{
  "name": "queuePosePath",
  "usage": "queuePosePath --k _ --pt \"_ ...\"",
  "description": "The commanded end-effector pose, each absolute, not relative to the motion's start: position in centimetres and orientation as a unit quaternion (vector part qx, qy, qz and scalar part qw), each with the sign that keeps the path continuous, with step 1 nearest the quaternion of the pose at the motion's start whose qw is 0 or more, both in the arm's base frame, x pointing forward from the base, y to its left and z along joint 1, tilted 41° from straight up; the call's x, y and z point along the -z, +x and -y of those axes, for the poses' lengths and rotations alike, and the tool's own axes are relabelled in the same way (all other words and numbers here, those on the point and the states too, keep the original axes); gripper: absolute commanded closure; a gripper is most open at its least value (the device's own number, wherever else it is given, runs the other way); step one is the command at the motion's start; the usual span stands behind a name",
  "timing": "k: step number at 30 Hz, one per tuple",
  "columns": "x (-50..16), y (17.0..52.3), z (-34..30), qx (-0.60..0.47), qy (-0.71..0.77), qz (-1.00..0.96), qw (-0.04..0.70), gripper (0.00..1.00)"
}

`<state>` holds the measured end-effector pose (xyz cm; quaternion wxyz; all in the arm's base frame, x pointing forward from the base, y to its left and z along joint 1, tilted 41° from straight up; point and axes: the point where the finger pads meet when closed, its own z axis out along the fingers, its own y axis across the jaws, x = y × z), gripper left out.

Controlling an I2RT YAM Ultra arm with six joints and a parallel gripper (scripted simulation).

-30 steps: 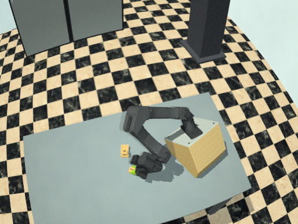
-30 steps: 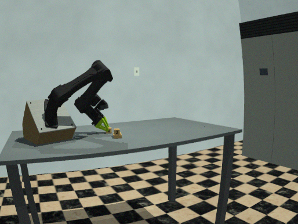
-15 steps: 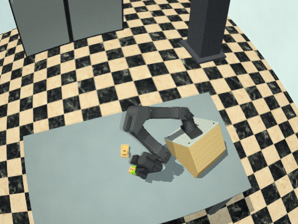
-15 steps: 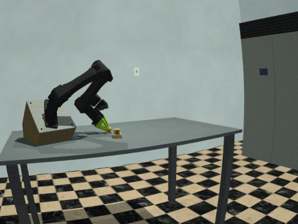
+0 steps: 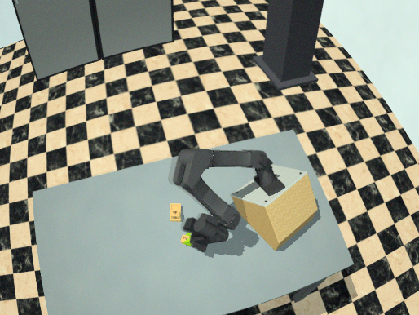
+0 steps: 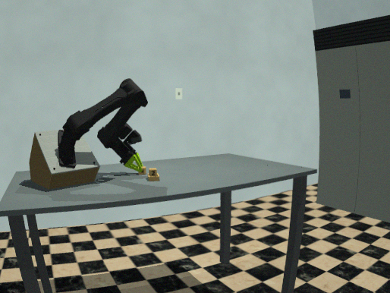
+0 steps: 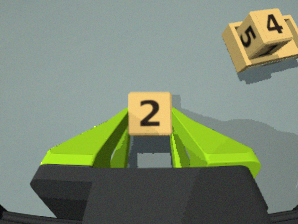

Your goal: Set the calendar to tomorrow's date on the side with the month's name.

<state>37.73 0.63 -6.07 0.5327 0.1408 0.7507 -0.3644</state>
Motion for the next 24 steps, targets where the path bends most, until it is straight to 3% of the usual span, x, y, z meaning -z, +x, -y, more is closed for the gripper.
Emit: queuePosePath --k 1,24 --pt "5.7 37.7 -1.2 0.358 0.137 -0.75 0.539 0.74" --pt "0.4 37.1 -5.5 0.35 0.149 -0.745 0.547 0.74"
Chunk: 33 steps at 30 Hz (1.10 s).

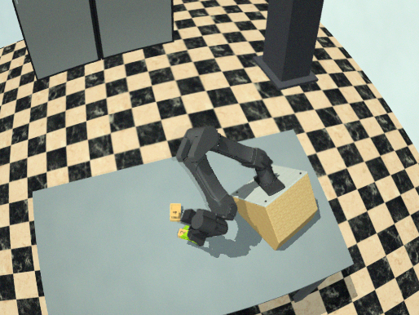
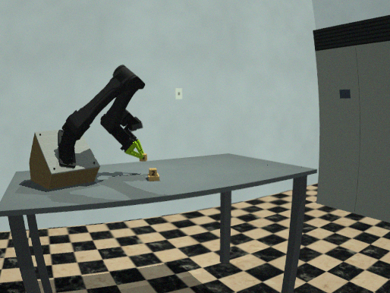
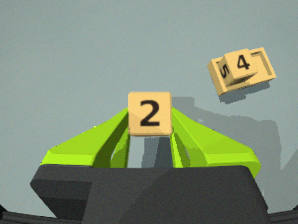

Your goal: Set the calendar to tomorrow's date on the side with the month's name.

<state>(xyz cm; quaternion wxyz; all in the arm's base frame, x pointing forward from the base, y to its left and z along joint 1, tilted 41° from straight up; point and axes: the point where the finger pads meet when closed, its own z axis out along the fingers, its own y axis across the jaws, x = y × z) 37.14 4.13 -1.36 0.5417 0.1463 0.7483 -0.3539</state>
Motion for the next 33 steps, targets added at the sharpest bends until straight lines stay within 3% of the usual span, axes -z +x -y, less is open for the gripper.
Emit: queuePosePath --k 1,33 --pt "0.21 37.01 -5.68 0.35 0.149 -0.745 0.547 0.74" --pt "-0.3 36.81 -6.05 0.35 0.149 -0.745 0.548 0.74"
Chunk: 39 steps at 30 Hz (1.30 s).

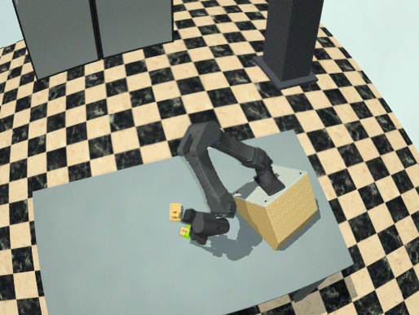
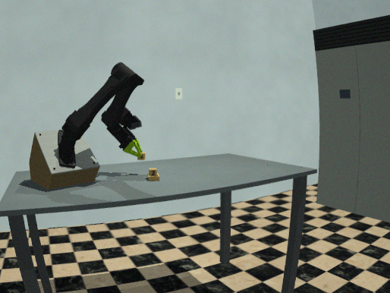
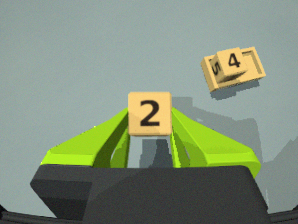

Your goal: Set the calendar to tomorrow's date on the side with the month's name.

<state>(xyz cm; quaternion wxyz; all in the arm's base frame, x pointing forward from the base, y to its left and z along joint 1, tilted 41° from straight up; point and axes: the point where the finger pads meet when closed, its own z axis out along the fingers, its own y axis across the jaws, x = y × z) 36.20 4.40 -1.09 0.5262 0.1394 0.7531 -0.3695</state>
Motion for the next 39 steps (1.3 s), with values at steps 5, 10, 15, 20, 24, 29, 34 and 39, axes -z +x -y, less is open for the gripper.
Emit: queuePosePath --k 5,10,15,20,24,29,34,39 --pt "-0.3 36.81 -6.05 0.35 0.149 -0.745 0.548 0.74" --pt "-0.3 36.81 -6.05 0.35 0.149 -0.745 0.548 0.74" --pt "-0.3 36.81 -6.05 0.35 0.149 -0.745 0.548 0.74" --pt "-0.29 36.84 -6.07 0.35 0.149 -0.746 0.547 0.74" --pt "-0.27 36.9 -6.11 0.35 0.149 -0.747 0.546 0.74" --pt "-0.02 37.16 -6.34 0.342 0.147 -0.754 0.54 0.74" --pt "0.18 37.49 -6.54 0.336 0.15 -0.766 0.527 0.74" --pt "0.29 37.72 -6.66 0.33 0.157 -0.781 0.506 0.74"
